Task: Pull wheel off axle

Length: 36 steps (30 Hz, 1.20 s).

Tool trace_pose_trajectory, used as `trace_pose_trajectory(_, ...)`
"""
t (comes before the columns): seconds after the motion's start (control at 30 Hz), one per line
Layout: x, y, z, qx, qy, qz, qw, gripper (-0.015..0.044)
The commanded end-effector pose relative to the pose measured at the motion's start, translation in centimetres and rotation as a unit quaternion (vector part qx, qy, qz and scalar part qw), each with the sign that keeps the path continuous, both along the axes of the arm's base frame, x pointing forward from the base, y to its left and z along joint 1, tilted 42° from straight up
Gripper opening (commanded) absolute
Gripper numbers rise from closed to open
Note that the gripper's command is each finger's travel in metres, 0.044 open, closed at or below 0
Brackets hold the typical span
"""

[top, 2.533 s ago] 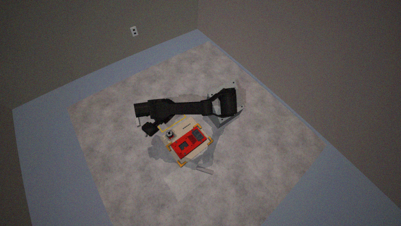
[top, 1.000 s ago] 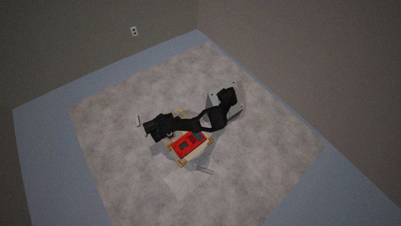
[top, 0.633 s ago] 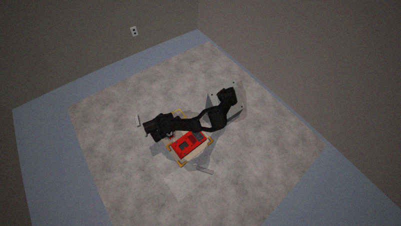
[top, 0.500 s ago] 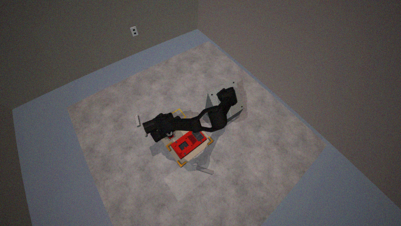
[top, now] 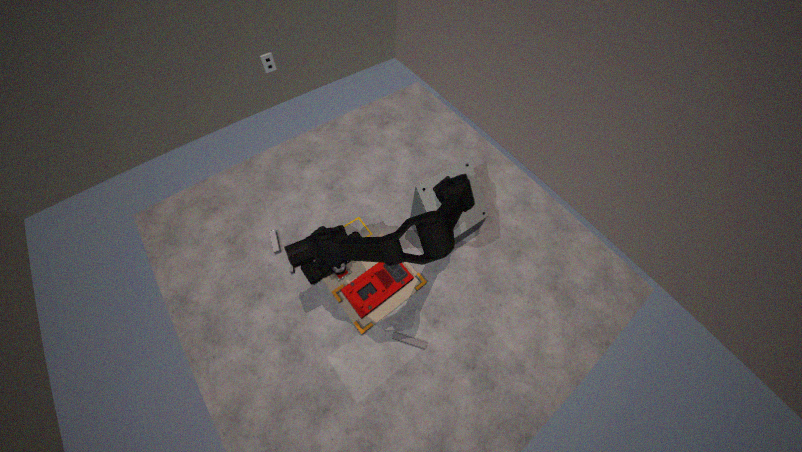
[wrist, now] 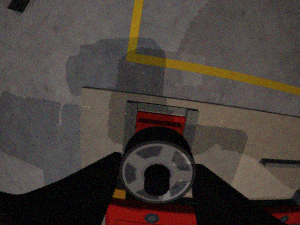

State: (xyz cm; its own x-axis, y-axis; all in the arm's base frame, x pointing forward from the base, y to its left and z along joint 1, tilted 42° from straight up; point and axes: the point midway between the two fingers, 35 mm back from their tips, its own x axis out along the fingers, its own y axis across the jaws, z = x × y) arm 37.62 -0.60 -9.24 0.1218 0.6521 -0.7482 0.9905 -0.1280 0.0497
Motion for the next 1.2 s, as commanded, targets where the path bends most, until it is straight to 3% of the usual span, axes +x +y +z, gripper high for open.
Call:
trace_pose_trajectory(0.0,-0.07,-0.39,0.26,0.000,0.000,-0.002,1.000,0.0000)
trace_pose_trajectory(1.17,-0.20,-1.16,1.12,0.000,0.000,-0.003,1.000,0.0000)
